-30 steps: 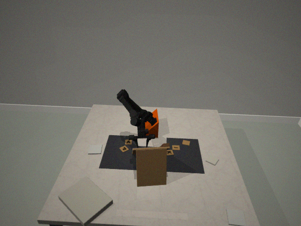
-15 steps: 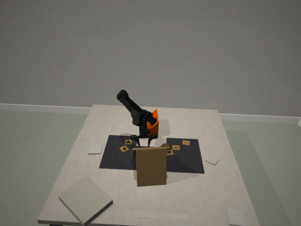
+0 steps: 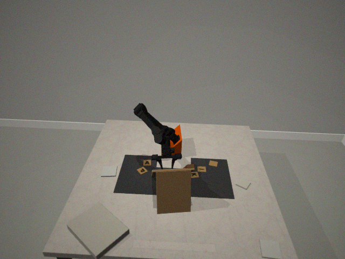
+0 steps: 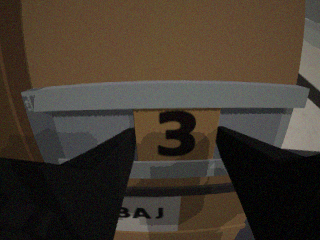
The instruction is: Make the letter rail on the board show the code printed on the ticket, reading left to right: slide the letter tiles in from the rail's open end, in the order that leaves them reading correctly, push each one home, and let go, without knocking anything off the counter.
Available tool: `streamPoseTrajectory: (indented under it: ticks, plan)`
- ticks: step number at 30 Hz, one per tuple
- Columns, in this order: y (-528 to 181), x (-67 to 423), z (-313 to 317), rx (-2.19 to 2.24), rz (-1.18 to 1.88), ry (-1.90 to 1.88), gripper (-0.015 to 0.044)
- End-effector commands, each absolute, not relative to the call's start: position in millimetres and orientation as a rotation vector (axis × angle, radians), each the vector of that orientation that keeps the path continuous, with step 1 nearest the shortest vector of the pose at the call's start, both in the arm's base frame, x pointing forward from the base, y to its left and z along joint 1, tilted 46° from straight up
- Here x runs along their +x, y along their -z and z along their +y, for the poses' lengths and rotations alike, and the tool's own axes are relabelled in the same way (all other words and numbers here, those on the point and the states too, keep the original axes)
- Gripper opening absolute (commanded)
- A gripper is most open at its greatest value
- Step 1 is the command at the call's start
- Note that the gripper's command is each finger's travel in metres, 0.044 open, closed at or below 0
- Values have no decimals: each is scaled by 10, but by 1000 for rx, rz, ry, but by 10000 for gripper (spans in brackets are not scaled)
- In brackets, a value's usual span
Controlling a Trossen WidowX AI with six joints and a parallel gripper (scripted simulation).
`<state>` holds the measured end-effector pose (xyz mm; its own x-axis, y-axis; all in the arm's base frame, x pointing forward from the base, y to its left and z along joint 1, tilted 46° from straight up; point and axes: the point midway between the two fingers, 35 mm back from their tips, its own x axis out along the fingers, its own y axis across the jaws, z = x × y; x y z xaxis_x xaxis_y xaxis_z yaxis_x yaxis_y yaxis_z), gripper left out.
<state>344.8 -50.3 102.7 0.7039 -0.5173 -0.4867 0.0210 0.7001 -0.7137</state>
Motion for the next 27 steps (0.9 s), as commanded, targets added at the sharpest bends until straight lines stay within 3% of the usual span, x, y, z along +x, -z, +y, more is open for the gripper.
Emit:
streamPoseTrajectory:
  ticks: [1, 27]
  plan:
    - [-979, 3447, -480, -743, 744, 333, 0]
    - [-832, 3450, -335, -742, 744, 333, 0]
